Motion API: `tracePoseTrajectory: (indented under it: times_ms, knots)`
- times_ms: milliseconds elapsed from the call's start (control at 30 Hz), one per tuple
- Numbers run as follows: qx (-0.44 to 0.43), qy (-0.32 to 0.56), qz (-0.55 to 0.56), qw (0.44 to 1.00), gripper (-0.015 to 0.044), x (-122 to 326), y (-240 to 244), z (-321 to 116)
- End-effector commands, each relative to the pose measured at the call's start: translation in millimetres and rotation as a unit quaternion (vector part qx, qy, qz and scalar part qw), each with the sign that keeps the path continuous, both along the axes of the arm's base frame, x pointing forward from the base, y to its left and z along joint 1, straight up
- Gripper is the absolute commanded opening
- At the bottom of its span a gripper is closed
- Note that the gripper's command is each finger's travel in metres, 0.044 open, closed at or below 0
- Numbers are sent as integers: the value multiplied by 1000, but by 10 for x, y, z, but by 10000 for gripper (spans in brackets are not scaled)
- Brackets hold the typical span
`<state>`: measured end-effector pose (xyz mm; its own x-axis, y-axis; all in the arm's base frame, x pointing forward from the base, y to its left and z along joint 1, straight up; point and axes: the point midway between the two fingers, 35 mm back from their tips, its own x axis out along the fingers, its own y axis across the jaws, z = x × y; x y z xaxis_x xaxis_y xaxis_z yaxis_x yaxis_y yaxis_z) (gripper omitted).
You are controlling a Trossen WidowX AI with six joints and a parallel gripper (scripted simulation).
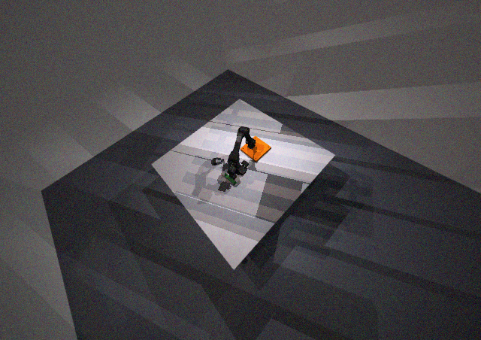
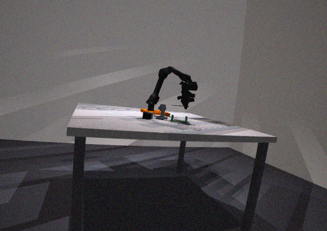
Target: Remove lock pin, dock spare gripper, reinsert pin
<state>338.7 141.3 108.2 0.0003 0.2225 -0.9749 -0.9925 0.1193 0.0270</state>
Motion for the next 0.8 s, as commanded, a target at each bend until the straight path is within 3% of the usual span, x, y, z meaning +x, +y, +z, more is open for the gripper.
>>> tracePoseTrajectory:
  times_ms: [0,767]
  knots:
    - [1,-1,3,1000,0,121,17,27]
    - [1,-4,12,1000,0,738,66,49]
